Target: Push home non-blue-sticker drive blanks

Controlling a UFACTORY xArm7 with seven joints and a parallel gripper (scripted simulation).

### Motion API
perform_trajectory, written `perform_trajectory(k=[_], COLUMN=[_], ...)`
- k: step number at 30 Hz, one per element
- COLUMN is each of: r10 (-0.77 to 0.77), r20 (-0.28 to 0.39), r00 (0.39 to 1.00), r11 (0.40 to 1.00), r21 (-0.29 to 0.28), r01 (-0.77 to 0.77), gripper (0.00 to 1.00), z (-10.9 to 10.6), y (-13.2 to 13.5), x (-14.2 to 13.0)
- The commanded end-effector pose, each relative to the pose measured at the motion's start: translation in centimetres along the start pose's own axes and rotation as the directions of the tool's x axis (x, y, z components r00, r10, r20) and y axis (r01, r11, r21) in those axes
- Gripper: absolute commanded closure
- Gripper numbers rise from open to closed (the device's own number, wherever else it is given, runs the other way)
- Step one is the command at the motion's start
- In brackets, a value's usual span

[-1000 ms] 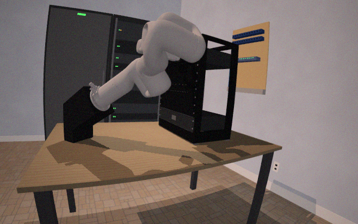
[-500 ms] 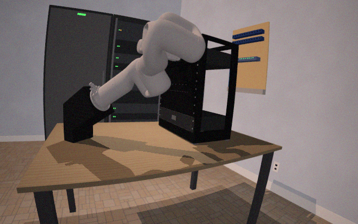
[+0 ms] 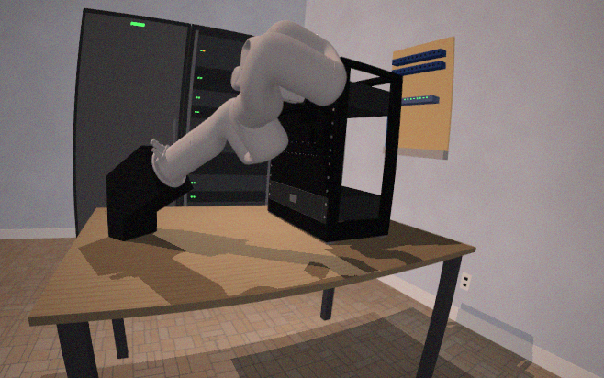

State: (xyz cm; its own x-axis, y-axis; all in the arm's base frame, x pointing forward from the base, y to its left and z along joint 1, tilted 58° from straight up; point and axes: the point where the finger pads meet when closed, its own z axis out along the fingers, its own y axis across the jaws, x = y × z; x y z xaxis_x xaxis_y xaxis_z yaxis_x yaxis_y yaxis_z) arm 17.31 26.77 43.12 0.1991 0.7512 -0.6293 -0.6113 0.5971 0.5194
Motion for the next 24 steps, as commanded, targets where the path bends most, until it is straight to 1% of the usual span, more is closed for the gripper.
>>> perform_trajectory(k=[1,12,15,19,24], r10=[0.004,0.004,0.004,0.004,0.004], r20=[0.002,0.002,0.002,0.002,0.002], r00=[1.0,1.0,1.0,1.0,1.0], r11=[1.0,1.0,1.0,1.0,1.0], r21=[0.002,0.002,0.002,0.002,0.002], r01=[-0.004,-0.004,-0.004,-0.004,-0.004], gripper=[1.0,1.0,1.0,1.0,1.0], z=[0.2,0.1,-0.3,-1.6,-4.4], y=[0.1,0.1,0.1,0.1,0.1], x=[-0.1,-0.1,-0.1,-0.1,-0.1])
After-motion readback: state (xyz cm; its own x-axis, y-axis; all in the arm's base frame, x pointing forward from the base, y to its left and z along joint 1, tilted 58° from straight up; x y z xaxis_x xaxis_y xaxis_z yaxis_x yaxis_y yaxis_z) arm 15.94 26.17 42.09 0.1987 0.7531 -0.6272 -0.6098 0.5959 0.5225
